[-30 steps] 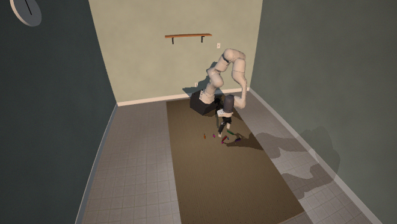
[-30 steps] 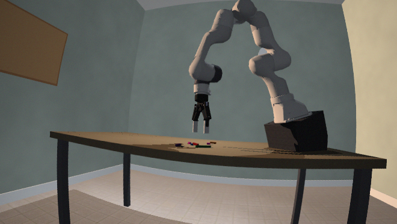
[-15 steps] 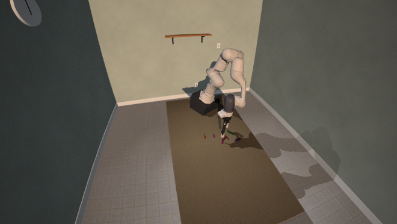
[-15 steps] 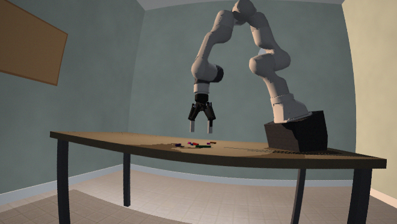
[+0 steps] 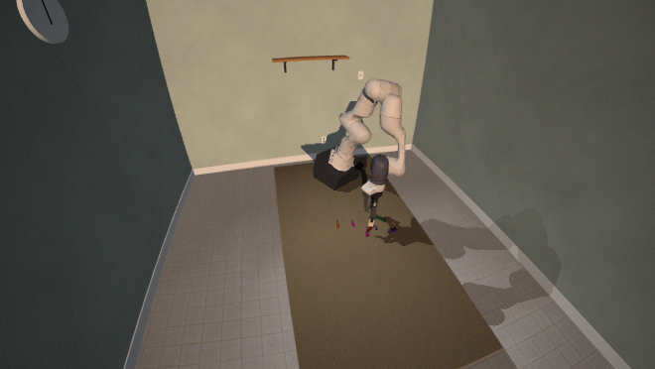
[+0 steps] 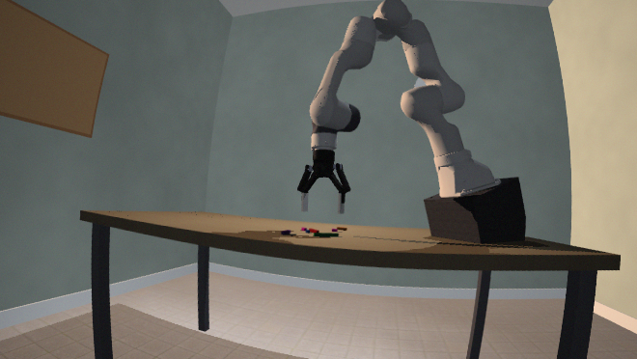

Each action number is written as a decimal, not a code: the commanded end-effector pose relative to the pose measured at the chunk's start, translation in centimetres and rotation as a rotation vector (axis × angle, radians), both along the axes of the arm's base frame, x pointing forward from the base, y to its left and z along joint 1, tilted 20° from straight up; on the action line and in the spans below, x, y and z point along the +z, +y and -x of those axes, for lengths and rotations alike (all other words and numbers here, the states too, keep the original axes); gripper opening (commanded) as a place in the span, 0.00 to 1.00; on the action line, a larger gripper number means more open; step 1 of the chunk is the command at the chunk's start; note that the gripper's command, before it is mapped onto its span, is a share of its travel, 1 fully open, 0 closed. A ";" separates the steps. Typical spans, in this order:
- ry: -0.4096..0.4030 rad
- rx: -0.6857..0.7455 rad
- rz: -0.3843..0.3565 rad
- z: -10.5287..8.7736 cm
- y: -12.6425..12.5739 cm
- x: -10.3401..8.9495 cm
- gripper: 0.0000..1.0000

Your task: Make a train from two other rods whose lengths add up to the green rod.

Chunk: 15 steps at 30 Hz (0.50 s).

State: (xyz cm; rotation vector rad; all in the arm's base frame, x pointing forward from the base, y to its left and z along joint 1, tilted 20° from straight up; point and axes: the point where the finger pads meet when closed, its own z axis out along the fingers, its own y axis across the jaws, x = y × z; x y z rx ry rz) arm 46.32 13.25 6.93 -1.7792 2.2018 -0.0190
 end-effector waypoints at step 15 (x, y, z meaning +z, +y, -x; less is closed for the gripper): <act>-0.096 0.380 0.082 0.4 0.4 0.1 1.00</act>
